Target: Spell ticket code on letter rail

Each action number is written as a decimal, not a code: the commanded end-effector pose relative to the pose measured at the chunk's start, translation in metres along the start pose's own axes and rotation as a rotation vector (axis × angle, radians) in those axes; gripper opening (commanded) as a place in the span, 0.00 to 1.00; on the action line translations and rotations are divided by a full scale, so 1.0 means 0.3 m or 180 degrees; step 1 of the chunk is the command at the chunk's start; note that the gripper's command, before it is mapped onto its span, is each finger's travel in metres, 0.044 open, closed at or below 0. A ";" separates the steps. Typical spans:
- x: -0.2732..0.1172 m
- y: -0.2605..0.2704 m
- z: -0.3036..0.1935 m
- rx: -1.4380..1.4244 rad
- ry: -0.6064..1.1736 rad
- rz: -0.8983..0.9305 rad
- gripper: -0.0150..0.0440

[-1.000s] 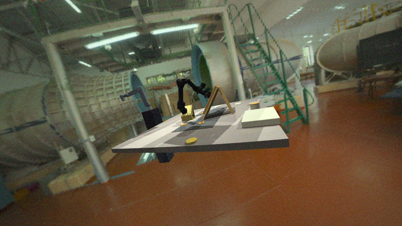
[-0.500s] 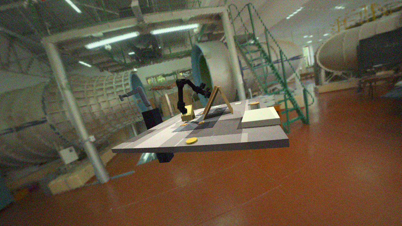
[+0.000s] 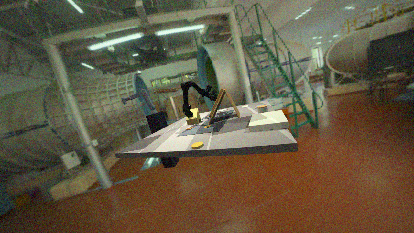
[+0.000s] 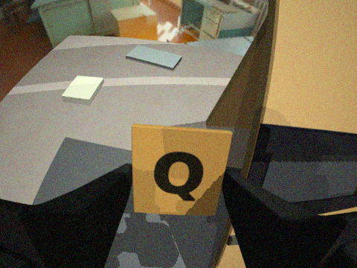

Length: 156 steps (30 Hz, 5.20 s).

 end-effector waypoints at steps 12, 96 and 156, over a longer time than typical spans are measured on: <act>-0.002 -0.027 0.001 -0.0012 -0.0003 0.0017 0.25; -0.001 -0.167 0.010 -0.0020 -0.0001 0.0012 0.25; 0.000 -0.267 0.016 -0.0025 0.0000 0.0009 0.25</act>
Point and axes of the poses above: the point midway between the two fingers, 35 mm back from their tips, its own x axis out along the fingers, its own y axis across the jaws, z = x × y, the point moved 7 cm from there along -x, back along the fingers, and after that the axes turned 3 degrees about x, right-handed, at the moved point
